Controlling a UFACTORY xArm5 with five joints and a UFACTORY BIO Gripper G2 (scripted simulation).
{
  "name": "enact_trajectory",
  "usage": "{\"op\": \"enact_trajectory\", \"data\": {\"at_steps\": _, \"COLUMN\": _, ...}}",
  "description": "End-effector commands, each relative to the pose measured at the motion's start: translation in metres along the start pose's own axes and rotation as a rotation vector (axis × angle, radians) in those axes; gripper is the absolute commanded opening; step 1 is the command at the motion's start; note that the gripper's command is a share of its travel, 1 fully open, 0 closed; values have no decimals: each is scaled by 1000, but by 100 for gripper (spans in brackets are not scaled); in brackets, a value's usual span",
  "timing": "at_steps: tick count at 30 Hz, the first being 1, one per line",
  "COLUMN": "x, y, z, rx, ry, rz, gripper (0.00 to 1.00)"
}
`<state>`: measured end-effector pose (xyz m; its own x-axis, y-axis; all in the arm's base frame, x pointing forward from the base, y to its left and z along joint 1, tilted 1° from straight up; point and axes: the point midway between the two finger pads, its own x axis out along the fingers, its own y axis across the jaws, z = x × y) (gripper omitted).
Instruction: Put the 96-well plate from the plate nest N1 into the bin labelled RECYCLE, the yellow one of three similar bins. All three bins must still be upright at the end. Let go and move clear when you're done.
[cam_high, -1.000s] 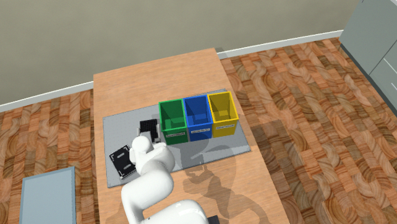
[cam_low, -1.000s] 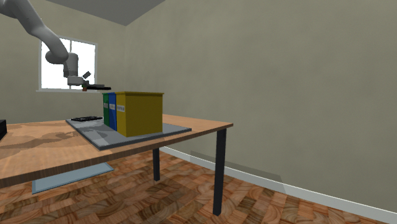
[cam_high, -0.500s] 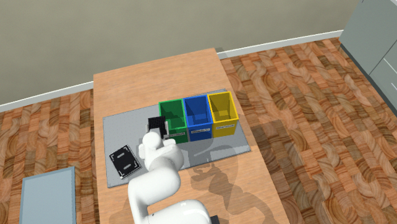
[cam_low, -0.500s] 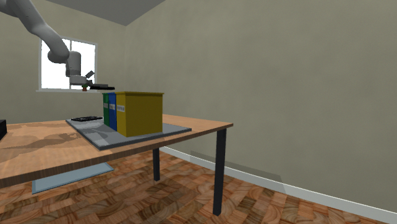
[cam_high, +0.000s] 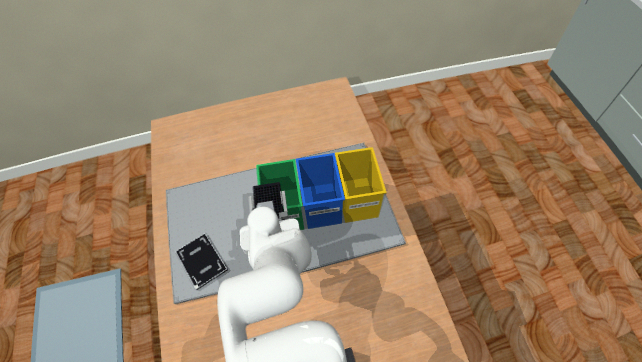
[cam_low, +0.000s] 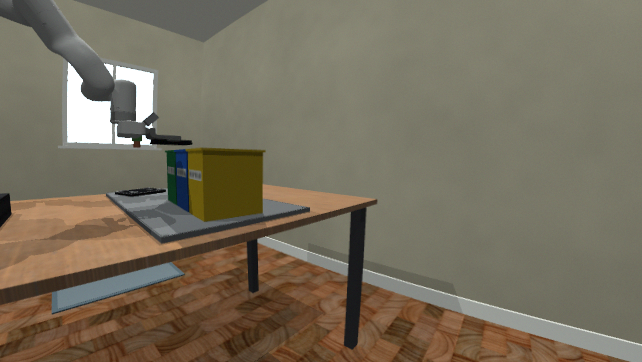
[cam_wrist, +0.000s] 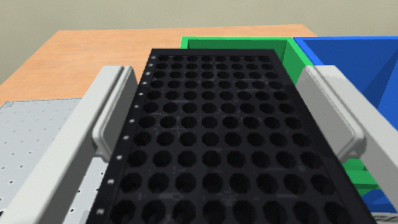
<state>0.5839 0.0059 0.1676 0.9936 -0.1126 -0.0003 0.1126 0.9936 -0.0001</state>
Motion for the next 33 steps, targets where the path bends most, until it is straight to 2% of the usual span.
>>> {"op": "enact_trajectory", "data": {"at_steps": 1, "x": 6, "y": -18, "z": 2, "rx": 9, "ry": -2, "rz": 1, "gripper": 0}}
{"op": "enact_trajectory", "data": {"at_steps": 33, "x": 29, "y": -109, "z": -1, "rx": 8, "ry": -3, "rz": 1, "gripper": 0}}
